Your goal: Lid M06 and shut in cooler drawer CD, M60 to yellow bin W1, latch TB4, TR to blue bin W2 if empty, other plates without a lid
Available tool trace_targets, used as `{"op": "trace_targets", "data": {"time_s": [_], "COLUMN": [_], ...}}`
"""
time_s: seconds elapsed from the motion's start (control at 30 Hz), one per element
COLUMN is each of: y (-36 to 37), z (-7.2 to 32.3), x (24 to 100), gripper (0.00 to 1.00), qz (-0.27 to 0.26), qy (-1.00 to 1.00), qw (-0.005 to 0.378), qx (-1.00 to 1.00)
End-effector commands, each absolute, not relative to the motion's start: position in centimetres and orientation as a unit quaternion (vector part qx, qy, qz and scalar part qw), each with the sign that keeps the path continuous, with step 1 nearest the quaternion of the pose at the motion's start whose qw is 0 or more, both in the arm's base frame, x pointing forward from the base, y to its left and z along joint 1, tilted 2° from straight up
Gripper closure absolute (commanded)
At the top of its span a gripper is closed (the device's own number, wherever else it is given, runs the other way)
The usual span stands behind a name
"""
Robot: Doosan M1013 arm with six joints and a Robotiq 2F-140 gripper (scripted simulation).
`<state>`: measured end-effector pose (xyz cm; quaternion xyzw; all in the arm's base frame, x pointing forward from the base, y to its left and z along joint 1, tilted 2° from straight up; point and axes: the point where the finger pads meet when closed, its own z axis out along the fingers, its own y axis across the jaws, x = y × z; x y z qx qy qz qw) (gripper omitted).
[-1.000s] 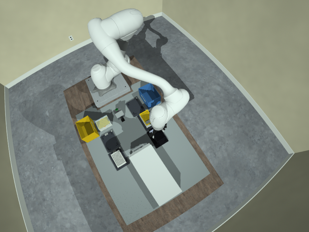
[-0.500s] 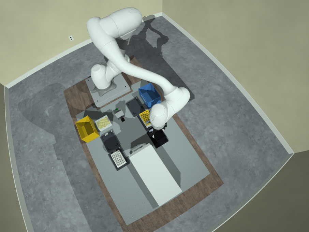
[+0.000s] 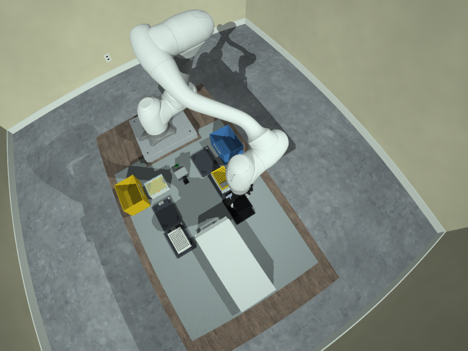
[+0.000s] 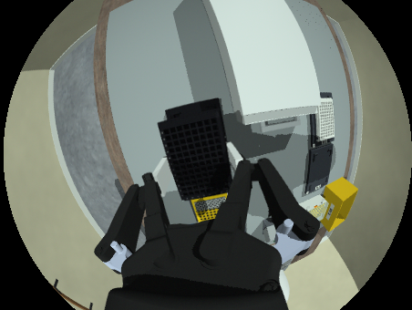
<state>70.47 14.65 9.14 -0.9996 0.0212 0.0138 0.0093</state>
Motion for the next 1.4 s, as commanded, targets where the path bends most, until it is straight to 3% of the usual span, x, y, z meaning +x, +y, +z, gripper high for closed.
{"op": "trace_targets", "data": {"time_s": [0.0, 1.37], "y": [14.6, 8.6], "z": [9.6, 9.6], "x": [70.5, 65.7], "gripper": [1.0, 1.0], "qz": [0.014, 0.014], "qy": [0.021, 0.029], "qw": [0.009, 0.009], "qx": [-1.0, -0.999]}}
